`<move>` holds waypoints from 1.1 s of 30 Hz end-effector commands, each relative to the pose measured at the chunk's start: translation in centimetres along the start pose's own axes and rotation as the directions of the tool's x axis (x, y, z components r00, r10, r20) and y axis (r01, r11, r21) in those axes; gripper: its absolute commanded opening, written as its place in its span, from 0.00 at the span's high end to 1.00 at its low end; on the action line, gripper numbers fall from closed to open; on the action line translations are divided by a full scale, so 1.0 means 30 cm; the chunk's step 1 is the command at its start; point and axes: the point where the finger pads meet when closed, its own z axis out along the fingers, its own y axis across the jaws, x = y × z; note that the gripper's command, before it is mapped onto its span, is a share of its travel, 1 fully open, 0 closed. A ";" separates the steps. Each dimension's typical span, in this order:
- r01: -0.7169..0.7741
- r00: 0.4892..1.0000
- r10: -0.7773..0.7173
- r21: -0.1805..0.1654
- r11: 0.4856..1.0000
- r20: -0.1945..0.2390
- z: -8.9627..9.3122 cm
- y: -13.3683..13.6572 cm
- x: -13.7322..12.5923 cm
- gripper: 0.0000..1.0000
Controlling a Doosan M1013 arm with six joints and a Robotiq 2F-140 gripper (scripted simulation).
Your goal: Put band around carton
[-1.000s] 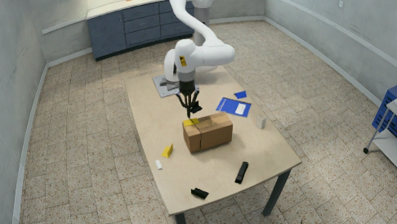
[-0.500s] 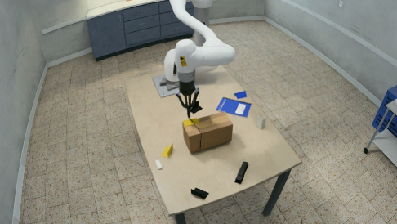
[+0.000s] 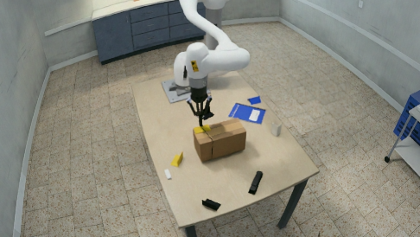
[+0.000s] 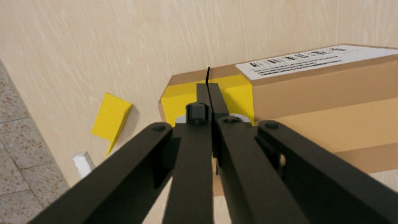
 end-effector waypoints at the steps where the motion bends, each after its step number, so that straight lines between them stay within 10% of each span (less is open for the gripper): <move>1: 0.000 1.000 0.000 0.000 1.000 0.001 -0.003 0.002 -0.010 0.90; 33: 0.000 1.000 0.000 0.000 1.000 0.001 0.022 0.008 -0.042 0.90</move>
